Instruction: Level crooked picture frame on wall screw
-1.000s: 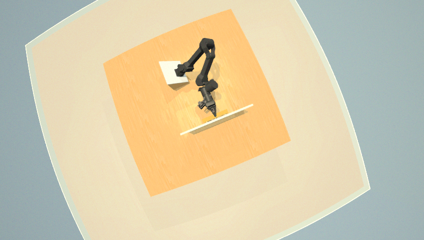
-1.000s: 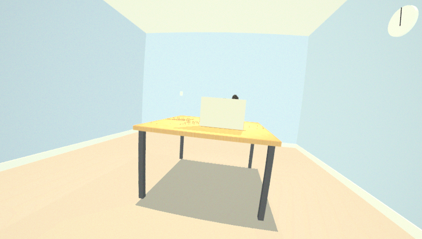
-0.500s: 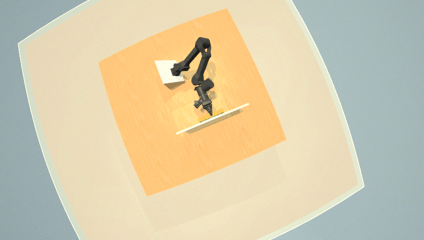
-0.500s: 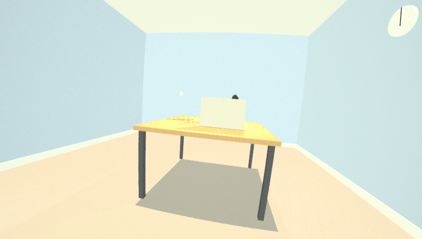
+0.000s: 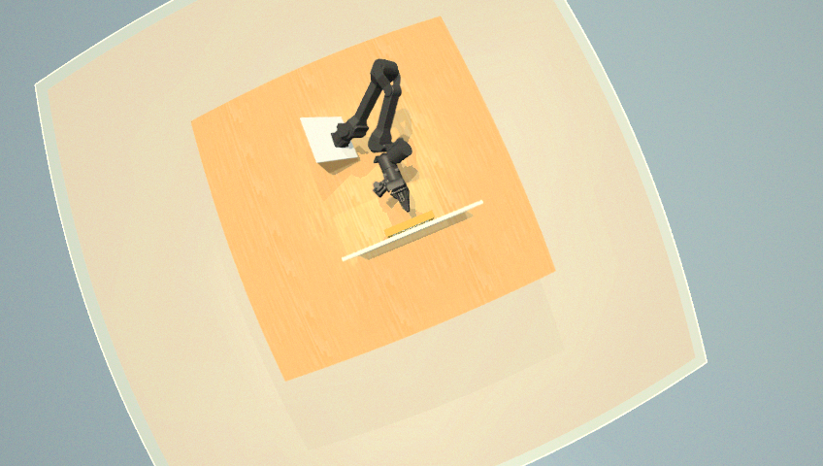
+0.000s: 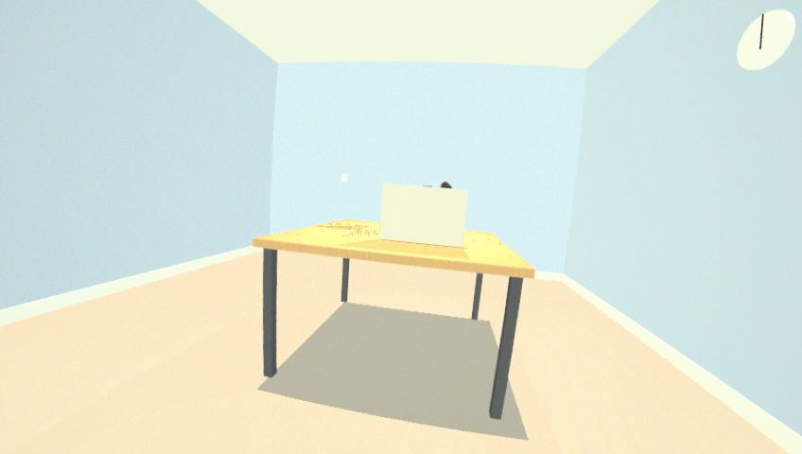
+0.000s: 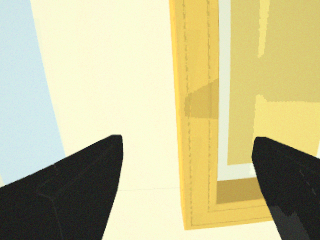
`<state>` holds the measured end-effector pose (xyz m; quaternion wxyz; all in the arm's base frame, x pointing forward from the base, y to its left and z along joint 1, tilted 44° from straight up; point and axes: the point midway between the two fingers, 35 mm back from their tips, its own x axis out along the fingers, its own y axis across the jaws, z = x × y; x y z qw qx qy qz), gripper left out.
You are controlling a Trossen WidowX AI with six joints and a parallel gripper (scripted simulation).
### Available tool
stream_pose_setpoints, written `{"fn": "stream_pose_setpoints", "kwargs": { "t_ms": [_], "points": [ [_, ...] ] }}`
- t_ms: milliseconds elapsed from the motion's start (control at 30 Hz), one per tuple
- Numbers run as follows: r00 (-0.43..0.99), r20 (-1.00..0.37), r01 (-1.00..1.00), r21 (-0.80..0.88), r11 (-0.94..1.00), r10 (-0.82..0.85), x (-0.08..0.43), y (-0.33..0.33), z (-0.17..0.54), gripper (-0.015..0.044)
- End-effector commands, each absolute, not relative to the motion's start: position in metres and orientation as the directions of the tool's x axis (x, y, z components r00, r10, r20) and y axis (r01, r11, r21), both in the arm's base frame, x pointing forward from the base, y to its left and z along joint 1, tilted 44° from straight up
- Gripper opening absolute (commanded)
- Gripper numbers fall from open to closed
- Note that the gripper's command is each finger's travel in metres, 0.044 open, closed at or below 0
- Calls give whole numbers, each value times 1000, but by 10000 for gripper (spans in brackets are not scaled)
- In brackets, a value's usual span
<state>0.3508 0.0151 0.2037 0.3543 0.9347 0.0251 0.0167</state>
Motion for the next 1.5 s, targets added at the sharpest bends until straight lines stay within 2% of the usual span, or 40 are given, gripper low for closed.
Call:
{"fn": "stream_pose_setpoints", "kwargs": {
  "t_ms": [0,133,333,867,1467],
  "points": [
    [999,7,36,623,-781,52,324,14,198,260],
    [999,8,35,582,-812,48,298,13,191,260],
    [999,12,36,582,-812,52,292,1,201,260],
    [999,-4,44,492,-870,48,203,-28,207,260],
    [999,-4,44,488,-872,48,200,-27,206,260]
  ]
}}
